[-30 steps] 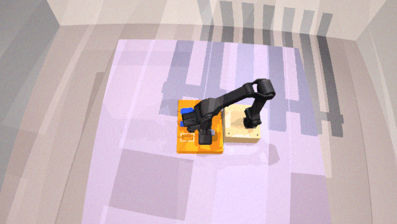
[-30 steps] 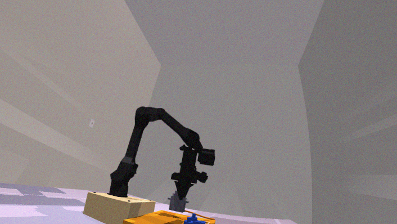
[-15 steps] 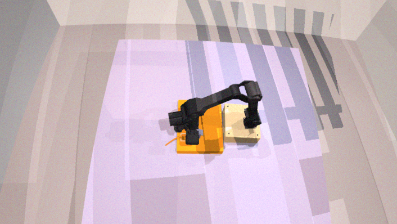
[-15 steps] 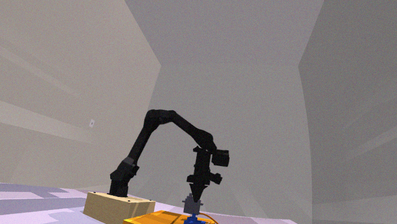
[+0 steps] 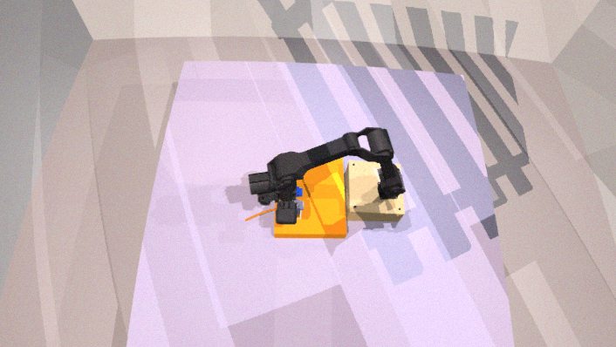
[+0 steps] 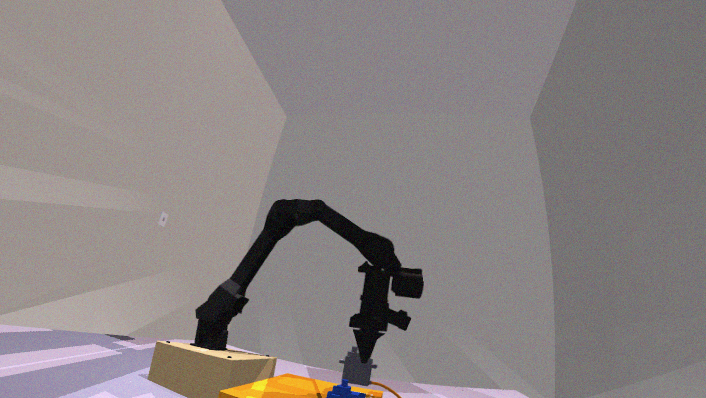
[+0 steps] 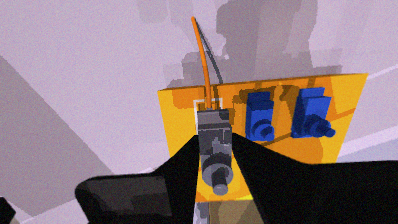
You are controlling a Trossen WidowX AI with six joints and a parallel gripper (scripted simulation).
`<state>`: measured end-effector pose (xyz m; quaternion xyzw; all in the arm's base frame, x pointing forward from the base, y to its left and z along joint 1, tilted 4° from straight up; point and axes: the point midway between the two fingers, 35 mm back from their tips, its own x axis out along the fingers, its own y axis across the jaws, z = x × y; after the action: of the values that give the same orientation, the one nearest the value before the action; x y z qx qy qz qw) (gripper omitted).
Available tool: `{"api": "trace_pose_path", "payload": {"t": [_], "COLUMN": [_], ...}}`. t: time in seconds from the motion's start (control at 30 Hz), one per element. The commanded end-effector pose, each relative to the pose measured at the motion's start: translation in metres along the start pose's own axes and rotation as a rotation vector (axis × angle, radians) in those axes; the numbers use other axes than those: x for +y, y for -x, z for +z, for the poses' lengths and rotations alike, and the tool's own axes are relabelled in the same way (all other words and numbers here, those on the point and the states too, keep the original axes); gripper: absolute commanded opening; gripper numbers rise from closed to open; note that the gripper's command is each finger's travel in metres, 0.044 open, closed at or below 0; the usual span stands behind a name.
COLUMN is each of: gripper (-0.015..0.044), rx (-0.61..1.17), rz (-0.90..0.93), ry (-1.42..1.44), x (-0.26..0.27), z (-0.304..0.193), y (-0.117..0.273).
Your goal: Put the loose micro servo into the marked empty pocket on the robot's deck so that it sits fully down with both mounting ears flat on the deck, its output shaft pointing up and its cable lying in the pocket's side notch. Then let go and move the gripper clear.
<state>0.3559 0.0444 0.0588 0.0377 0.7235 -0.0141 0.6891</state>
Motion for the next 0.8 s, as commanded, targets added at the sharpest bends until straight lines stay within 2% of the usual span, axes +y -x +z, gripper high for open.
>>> {"api": "trace_pose_path", "payload": {"t": [0.0,0.3,0.77], "gripper": [0.0,0.0,0.0], "rx": [-0.011,-0.01,-0.01], "rz": [-0.002,-0.002,-0.002], "ry": [0.004,0.004,0.004], "x": [0.0,0.0,-0.001], "z": [0.003,0.003,0.002], "y": [-0.002,-0.015,-0.015]}}
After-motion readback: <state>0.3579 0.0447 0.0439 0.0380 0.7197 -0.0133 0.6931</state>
